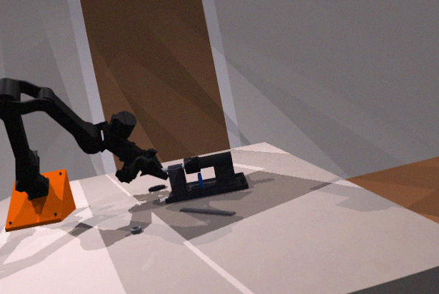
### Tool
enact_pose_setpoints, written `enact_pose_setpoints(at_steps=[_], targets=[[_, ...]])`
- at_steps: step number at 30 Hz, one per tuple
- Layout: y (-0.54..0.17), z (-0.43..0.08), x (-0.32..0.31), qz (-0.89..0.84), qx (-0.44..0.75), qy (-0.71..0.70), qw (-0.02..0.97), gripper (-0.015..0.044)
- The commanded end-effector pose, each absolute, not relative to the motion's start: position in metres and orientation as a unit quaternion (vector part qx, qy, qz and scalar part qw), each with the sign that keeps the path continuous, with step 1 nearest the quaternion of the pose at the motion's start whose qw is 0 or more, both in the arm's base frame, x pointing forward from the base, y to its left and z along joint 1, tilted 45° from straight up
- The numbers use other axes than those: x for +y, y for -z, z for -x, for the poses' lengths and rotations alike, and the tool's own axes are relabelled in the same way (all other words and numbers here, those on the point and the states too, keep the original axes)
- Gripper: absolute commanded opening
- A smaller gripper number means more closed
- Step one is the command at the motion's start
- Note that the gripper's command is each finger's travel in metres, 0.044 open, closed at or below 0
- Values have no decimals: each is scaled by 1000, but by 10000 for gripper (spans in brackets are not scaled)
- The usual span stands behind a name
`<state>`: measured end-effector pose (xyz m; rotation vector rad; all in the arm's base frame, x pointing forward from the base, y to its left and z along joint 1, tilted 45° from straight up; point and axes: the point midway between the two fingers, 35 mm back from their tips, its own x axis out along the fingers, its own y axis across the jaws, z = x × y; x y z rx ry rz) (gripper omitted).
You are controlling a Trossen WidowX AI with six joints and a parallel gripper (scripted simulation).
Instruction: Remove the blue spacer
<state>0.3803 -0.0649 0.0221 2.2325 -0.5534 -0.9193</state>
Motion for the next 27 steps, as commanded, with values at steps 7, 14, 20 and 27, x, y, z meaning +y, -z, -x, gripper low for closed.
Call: enact_pose_setpoints(at_steps=[7, 14, 20, 27], targets=[[-24, -383, -64, -853, -211, 347, 327, 0], [-24, -383, -64, -853, -211, 347, 327, 0], [-24, -382, -64, -853, -211, 347, 327, 0], [-24, -381, -64, -853, -211, 347, 327, 0]])
